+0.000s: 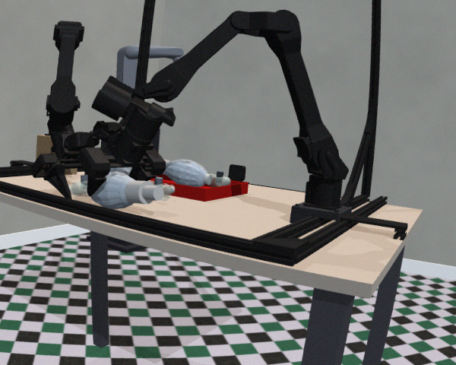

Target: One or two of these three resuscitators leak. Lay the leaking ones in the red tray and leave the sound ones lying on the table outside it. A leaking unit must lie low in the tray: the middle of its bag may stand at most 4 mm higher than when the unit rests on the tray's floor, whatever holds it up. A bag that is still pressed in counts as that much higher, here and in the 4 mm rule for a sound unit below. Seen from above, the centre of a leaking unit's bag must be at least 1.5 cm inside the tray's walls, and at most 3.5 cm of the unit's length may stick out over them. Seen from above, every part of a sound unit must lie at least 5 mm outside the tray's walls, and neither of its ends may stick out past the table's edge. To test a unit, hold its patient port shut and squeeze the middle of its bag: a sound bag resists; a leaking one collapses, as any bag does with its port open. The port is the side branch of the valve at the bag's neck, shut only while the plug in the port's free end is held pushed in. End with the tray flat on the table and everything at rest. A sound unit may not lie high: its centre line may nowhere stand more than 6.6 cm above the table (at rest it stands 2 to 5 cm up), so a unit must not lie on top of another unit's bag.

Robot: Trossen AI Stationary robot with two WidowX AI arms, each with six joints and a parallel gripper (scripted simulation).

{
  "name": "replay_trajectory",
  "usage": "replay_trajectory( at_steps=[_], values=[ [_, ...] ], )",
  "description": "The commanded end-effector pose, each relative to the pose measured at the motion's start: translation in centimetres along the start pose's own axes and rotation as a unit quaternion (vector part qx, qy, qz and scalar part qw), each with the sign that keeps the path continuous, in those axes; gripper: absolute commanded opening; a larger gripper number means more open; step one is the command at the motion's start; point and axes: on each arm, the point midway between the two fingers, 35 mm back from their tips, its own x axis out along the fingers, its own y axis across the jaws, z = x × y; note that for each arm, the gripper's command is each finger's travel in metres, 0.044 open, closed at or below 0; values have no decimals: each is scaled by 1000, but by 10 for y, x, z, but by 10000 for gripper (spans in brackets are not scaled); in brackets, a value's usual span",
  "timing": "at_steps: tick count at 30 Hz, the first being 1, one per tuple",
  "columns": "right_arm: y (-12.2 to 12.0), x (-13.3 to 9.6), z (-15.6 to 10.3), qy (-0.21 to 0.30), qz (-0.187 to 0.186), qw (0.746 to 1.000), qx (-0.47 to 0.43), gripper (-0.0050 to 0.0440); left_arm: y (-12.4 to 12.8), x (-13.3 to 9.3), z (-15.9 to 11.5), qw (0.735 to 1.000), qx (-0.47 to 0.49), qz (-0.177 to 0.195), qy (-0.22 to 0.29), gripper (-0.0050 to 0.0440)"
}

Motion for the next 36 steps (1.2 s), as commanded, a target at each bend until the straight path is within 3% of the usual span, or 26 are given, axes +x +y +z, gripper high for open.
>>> replay_trajectory(
  at_steps=[1,7,8,36],
  values=[
    [0,0,0,0,0,1000,1,0,-1,1,0,1000,1,-1,0,440],
    [0,0,0,0,0,1000,1,0,-1,1,0,1000,1,-1,0,440],
    [-1,0,0,-1,0,1000,1,0,-1,1,0,1000,0,-2,0,0],
    [0,0,0,-1,1,1000,0,0,0,0,0,1000,1,0,1,0]
  ],
)
